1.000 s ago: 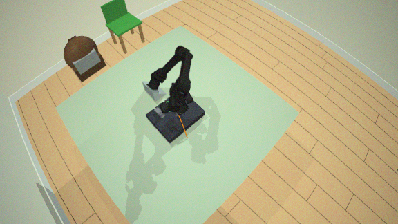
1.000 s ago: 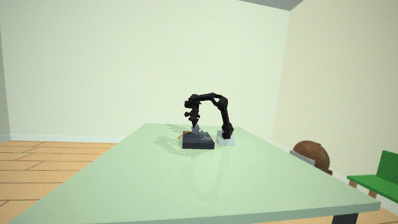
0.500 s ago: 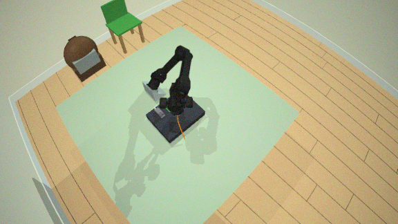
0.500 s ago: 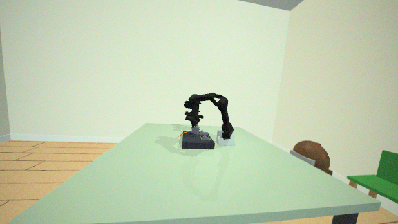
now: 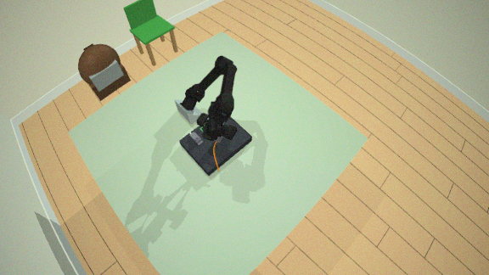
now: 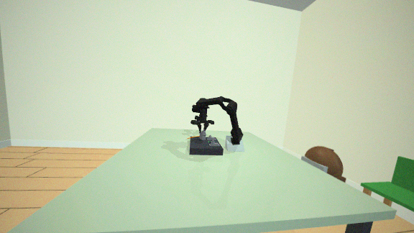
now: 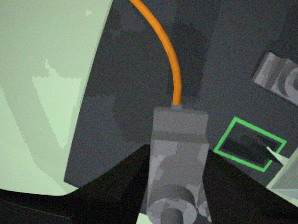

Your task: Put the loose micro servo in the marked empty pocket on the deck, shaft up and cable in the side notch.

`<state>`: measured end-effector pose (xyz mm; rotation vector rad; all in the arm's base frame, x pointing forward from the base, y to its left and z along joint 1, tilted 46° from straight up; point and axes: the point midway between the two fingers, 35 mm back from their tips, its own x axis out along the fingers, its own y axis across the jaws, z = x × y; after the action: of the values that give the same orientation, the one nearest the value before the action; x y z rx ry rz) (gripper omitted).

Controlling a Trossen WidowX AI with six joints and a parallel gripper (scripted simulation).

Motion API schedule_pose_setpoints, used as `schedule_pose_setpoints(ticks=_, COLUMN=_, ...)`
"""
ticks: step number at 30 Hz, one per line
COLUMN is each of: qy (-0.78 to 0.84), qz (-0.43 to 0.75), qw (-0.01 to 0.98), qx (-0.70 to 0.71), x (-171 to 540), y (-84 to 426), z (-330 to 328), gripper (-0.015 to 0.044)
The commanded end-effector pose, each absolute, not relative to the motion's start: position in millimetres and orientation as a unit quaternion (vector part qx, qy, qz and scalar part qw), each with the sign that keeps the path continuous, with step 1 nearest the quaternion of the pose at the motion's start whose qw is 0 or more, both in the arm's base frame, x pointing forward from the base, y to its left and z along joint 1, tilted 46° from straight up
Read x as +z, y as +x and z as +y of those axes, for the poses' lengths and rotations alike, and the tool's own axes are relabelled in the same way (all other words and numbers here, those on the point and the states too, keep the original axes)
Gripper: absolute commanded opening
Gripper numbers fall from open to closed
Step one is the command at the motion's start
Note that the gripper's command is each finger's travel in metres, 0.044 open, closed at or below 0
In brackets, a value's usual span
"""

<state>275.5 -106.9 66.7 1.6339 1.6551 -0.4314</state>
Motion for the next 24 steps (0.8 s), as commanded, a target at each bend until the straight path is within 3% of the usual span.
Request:
schedule_pose_setpoints(ticks=1, qy=0.663, qz=0.636, qw=0.335, qx=-0.209, x=67.2, y=275.2, z=-106.3, gripper=0.0)
schedule_pose_setpoints(ticks=24, qy=0.741, qz=0.505, qw=0.051, qx=-0.44, x=67.2, y=275.1, z=-106.3, gripper=0.0)
